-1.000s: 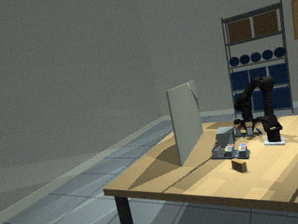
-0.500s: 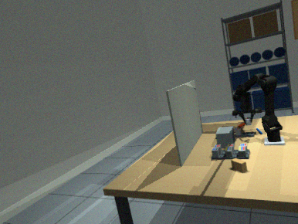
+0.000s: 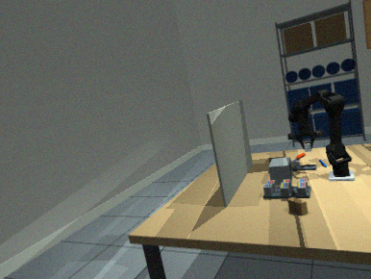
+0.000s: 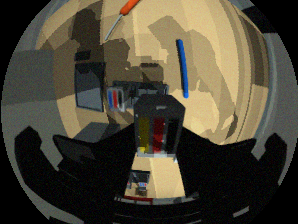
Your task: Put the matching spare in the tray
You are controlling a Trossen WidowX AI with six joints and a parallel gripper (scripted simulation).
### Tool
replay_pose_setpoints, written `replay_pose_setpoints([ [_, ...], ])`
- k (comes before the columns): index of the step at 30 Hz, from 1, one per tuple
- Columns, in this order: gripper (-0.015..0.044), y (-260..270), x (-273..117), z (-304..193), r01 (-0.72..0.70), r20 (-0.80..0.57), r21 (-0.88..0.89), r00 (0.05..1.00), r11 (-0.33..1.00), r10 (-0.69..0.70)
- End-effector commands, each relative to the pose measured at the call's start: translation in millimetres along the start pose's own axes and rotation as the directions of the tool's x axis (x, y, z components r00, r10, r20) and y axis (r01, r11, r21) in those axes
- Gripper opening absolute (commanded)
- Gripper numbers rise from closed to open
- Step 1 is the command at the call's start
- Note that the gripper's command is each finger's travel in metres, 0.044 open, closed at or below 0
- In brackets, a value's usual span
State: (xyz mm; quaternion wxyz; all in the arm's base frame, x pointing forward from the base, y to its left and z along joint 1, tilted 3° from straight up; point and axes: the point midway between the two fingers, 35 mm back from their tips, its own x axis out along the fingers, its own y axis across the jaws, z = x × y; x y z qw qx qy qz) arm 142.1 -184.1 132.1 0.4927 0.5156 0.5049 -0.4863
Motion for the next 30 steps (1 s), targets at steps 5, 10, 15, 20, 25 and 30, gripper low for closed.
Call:
replay_pose_setpoints([
  [5,0.0,5.3,-32.8,1.7,-0.005,0.006,0.002,1.0,1.0,0.005],
  [10,0.0,6.9,-51.2,0.6,-0.006,0.007,0.0,1.0,1.0,0.006],
  [15,0.0,9.6,-54.4,1.7,-0.007,0.008,0.0,1.0,1.0,0.007],
  [20,0.0,28.5,-59.4,10.1,-0.01,0.011,0.0,1.0,1.0,0.01],
  [25,0.0,48.8,-63.1,17.7,-0.014,0.014,-0.001,1.0,1.0,0.014],
  [30,0.0,69.7,-65.3,23.8,-0.019,0.018,-0.002,1.0,1.0,0.019],
])
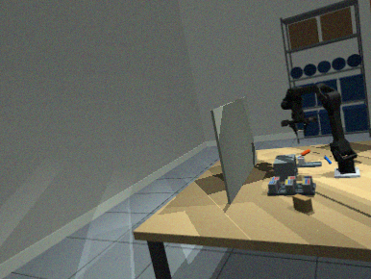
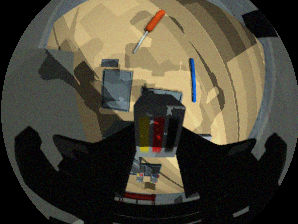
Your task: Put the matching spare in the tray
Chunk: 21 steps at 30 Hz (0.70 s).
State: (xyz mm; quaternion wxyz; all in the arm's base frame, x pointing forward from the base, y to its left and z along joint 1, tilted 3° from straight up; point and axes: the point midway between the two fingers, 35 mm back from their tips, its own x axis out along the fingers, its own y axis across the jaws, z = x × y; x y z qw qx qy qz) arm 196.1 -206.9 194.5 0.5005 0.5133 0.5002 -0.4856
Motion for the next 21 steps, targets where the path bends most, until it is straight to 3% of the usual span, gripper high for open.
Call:
replay_pose_setpoints([
  [1,0.0,18.8,-3.0,5.1,-0.009,0.004,0.004,1.0,1.0,0.009],
  [21,0.0,103.9,2.5,14.9,-0.026,0.008,0.006,1.0,1.0,0.026],
])
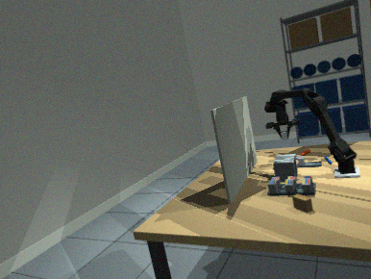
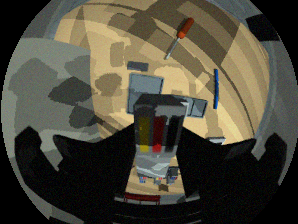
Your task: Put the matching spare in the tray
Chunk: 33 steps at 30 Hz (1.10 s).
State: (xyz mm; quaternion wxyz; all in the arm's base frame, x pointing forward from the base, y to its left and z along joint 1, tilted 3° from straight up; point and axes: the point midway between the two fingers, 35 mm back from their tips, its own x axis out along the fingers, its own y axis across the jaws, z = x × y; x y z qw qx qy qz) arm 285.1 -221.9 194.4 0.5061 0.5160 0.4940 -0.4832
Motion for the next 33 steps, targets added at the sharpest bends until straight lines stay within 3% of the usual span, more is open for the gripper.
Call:
replay_pose_setpoints([
  [1,0.0,19.1,1.5,-0.5,-0.01,0.001,0.006,1.0,1.0,0.01],
  [33,0.0,32.7,17.0,-7.5,-0.007,-0.004,0.006,1.0,1.0,0.007],
])
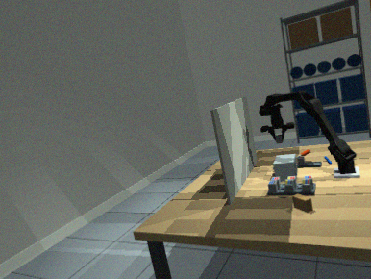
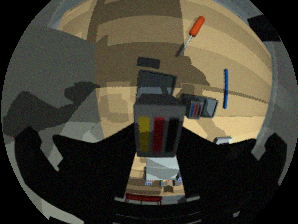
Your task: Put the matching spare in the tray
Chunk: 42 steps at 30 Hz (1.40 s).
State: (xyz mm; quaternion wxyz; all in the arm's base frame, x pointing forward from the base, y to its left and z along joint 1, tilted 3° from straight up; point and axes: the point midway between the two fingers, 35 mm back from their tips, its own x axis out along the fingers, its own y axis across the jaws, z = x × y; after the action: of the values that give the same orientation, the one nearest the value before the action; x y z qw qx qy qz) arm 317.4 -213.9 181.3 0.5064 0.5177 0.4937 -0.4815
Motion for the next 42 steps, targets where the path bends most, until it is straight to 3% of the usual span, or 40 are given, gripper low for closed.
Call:
replay_pose_setpoints([
  [1,0.0,1.1,2.9,0.3,-0.003,-0.001,0.006,1.0,1.0,0.003],
  [42,0.0,5.0,30.9,2.9,-0.001,-0.002,0.006,1.0,1.0,0.001],
])
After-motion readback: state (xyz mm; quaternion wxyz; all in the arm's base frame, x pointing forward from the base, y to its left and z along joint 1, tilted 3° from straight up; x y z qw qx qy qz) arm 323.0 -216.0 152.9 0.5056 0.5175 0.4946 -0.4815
